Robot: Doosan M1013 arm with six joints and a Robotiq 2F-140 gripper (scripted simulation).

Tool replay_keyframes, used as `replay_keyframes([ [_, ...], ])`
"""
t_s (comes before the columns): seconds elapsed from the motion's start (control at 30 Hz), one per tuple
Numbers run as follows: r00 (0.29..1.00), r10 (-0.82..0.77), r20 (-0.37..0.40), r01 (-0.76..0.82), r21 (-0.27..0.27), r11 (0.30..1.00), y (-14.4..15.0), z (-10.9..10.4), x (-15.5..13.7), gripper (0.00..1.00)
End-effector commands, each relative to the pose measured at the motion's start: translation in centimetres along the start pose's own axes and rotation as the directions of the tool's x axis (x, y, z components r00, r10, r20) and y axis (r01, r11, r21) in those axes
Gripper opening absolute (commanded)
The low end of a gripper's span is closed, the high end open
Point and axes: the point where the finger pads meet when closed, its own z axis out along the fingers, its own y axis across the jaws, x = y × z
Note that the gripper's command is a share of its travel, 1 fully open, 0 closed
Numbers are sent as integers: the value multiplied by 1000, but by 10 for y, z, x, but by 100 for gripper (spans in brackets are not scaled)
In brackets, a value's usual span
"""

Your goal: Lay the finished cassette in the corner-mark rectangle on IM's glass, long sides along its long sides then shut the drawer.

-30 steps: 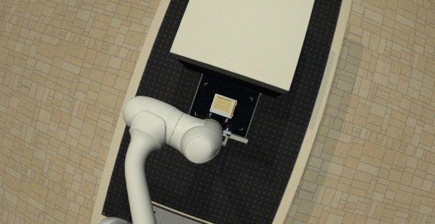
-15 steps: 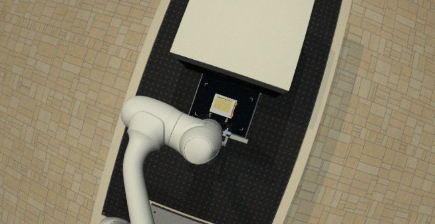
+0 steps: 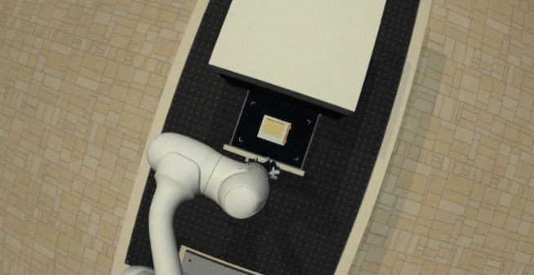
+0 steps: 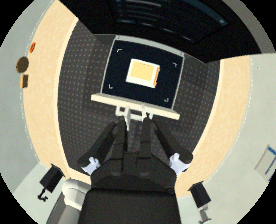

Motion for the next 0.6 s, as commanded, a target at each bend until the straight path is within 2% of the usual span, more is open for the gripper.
replay_keyframes([
  [0.0, 992, -125, 5, 124, 18, 992, -6, 0, -17, 27],
  [0.07, 992, -125, 5, 124, 18, 992, -6, 0, -17, 27],
  [0.2, 967, -255, 13, 254, 31, 967, -12, 1, -35, 27],
  [0.27, 948, -318, 17, 317, 38, 948, -12, 1, -35, 27],
  [0.57, 812, -583, 27, 580, 71, 811, -12, 1, -35, 27],
])
